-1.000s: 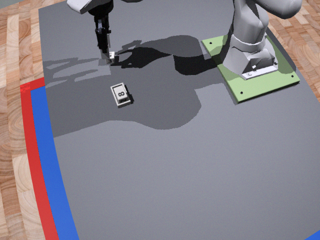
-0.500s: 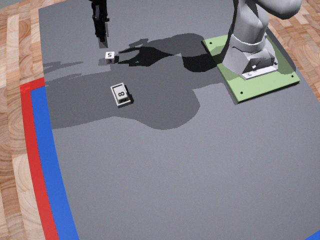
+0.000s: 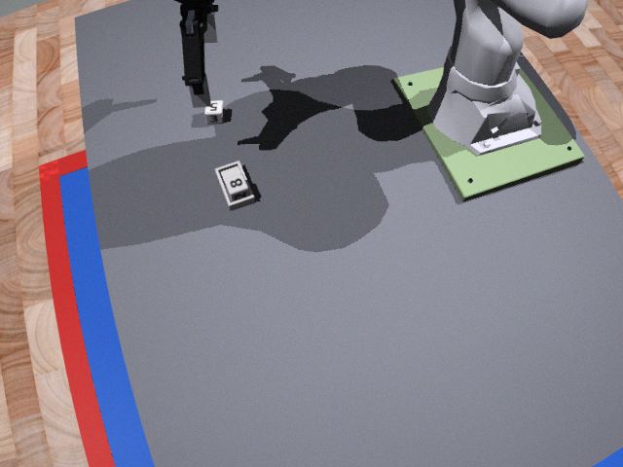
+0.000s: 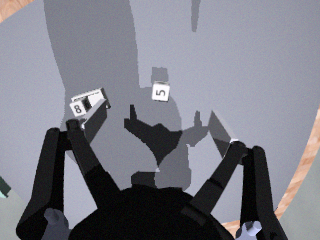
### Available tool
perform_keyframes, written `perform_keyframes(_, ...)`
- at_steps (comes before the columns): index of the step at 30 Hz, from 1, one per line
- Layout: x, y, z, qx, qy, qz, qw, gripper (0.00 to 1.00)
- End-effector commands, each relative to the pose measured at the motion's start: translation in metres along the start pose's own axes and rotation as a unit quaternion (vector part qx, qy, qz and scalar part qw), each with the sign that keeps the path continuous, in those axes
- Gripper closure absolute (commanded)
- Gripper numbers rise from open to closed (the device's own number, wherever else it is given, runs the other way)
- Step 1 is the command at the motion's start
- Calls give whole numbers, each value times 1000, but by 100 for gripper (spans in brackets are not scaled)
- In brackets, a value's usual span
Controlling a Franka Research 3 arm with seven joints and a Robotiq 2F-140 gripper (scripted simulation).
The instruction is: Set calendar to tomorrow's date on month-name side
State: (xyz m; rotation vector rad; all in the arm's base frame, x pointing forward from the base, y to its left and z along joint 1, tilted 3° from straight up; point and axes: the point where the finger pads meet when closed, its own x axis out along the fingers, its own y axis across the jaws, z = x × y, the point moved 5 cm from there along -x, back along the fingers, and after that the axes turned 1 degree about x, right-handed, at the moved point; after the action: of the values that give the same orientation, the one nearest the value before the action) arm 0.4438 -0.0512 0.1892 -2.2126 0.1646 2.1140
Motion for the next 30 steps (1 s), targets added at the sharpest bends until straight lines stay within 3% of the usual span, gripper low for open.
perform_keyframes(1, -1, 0, 0, 4, 0, 1, 1000, 0)
perform_keyframes(8, 0, 0, 0, 7, 0, 0, 1000, 0)
perform_keyframes(12, 1, 0, 0, 100, 0, 0, 995, 0)
perform_keyframes(30, 3, 1, 1, 242, 0, 1, 970, 0)
